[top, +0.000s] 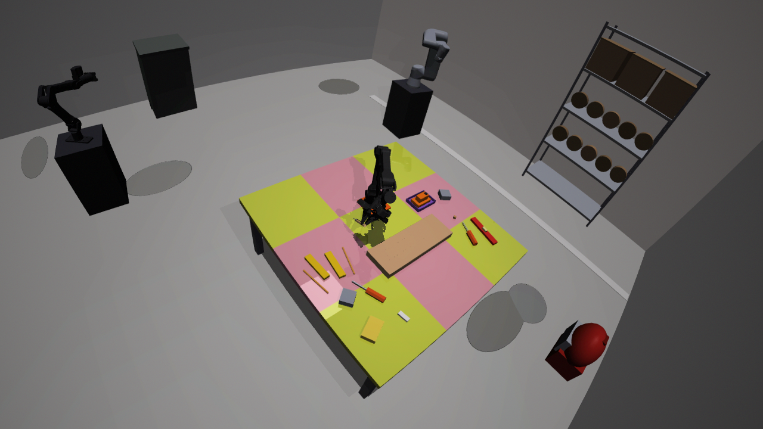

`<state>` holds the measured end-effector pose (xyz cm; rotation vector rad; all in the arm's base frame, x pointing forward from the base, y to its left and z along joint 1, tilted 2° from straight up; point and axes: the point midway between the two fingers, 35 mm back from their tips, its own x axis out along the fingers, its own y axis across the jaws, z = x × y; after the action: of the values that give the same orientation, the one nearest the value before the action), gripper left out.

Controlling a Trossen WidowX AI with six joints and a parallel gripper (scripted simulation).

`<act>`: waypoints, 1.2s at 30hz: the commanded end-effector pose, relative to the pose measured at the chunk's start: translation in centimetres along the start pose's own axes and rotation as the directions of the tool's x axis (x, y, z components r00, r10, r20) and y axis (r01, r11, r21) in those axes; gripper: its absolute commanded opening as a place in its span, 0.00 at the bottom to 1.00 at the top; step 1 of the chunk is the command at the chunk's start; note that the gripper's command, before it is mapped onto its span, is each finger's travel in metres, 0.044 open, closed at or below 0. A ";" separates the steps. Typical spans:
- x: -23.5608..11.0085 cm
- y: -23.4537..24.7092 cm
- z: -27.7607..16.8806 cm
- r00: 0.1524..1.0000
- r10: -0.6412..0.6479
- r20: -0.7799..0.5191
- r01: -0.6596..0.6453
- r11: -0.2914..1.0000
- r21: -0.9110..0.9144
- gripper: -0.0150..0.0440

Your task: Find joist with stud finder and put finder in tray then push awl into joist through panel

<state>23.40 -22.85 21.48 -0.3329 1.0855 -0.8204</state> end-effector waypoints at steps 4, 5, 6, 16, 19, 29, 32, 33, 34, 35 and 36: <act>-1.6 -1.6 -0.4 0.983 -0.155 0.094 0.131 0.966 0.221 0.25; -1.8 -1.8 -0.5 0.979 -0.175 0.105 0.144 0.957 0.253 0.25; -2.0 -2.0 -0.6 0.974 -0.196 0.115 0.157 0.946 0.285 0.25; -4.2 -3.8 -2.4 0.902 -0.390 0.184 0.211 0.772 0.599 0.25; -4.9 -4.3 -3.2 0.876 -0.443 0.192 0.203 0.699 0.686 0.25; -4.1 -2.0 -1.3 0.882 -0.345 0.320 0.045 0.740 0.672 0.25; -3.7 -0.4 0.1 0.874 -0.269 0.404 -0.058 0.769 0.637 0.25; -3.7 0.2 0.6 0.869 -0.243 0.432 -0.092 0.777 0.623 0.25; -3.6 0.7 1.0 0.862 -0.217 0.458 -0.126 0.784 0.608 0.25; -3.6 1.3 1.4 0.854 -0.191 0.485 -0.160 0.790 0.592 0.25; -3.6 1.8 1.9 0.844 -0.164 0.511 -0.192 0.796 0.574 0.25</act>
<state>23.09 -20.20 23.82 0.0020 0.2759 -1.0589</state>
